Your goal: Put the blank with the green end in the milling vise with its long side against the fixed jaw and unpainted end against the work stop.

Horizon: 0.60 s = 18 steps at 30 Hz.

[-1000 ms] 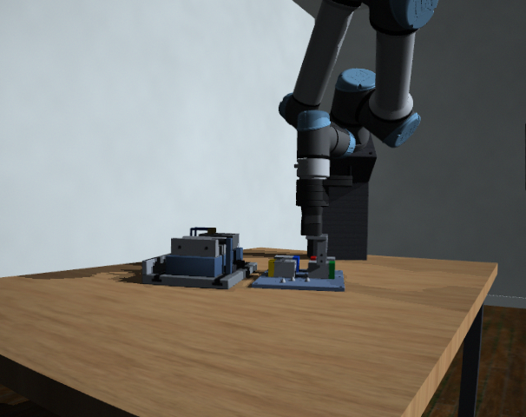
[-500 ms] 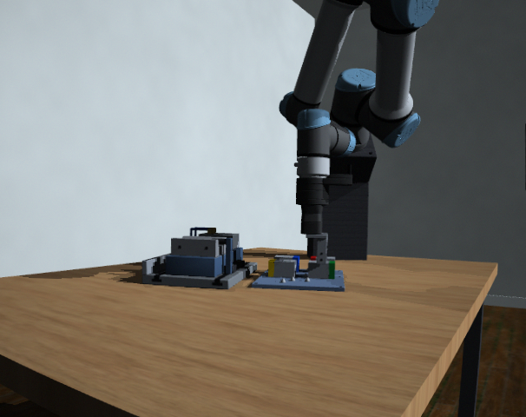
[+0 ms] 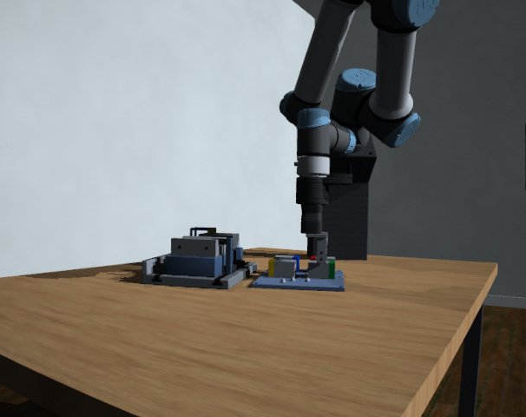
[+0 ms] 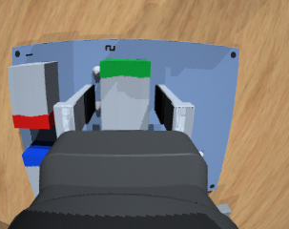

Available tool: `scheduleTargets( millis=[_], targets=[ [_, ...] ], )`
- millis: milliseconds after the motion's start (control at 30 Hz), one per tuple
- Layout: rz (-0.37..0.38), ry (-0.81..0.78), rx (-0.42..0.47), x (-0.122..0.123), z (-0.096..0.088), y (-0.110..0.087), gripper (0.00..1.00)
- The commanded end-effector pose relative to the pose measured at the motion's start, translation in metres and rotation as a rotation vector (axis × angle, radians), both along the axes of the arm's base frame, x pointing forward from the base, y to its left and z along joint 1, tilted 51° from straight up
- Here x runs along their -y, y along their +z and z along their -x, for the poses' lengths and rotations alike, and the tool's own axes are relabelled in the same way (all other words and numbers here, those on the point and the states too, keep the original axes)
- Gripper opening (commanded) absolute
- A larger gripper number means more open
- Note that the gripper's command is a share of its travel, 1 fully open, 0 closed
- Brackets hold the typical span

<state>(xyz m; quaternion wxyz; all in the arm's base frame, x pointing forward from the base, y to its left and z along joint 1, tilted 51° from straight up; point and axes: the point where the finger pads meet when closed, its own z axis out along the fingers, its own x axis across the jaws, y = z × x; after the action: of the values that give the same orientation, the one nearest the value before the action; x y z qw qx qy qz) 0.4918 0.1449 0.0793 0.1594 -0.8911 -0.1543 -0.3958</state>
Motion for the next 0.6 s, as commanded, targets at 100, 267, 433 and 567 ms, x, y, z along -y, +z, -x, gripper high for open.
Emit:
scheduleTargets(
  millis=[100,267,433,567],
  targets=[
    [0.000,0.000,0.001,0.0002,0.0000,0.0004,1.00],
    [0.000,0.000,0.001,-0.0007,-0.0013,-0.0009,1.00],
    [0.000,0.000,0.001,-0.0019,-0.0033,-0.0028,1.00],
    [0.000,0.000,0.001,-0.0019,-0.0033,-0.0028,1.00]
  ],
)
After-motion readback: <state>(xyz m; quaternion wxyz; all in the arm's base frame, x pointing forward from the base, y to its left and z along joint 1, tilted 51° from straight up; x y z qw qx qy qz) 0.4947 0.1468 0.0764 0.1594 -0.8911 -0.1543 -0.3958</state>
